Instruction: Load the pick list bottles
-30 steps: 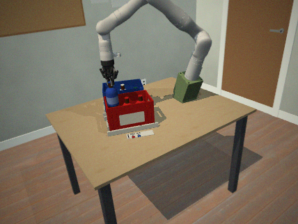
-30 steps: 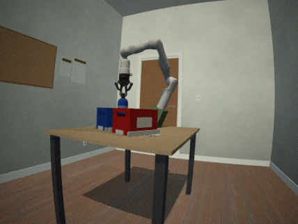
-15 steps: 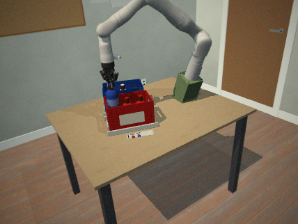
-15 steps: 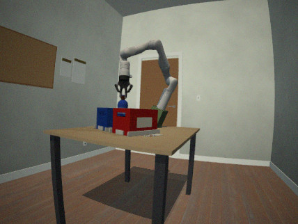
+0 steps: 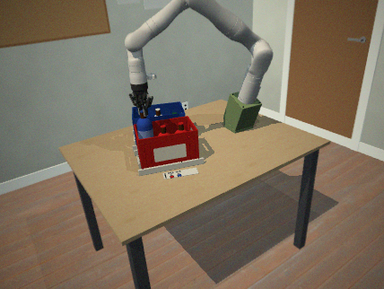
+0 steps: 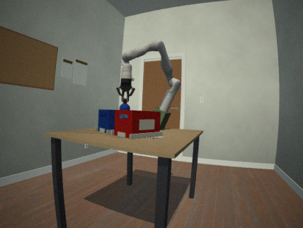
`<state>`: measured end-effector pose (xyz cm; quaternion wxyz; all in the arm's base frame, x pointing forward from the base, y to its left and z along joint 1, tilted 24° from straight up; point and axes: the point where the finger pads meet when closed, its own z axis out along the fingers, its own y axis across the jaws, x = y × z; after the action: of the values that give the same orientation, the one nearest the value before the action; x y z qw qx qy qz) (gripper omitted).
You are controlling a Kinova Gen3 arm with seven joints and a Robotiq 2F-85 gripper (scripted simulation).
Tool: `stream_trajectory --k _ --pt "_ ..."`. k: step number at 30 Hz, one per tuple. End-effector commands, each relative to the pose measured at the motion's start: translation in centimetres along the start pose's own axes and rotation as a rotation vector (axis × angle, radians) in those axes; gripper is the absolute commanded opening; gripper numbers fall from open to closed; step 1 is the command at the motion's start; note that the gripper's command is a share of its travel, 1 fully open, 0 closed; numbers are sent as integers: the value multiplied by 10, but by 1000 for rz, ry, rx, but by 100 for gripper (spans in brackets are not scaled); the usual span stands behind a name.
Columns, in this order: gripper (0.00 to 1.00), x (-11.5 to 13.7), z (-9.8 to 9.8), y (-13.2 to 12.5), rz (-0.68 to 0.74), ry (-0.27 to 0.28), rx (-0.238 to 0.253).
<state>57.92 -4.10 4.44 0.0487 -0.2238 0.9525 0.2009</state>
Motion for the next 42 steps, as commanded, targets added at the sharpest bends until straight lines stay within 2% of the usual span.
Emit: stream_trajectory --k 1,42 --pt "10 -1 1 -1 0 -2 2" --pt "10 -1 36 -1 0 -2 2"
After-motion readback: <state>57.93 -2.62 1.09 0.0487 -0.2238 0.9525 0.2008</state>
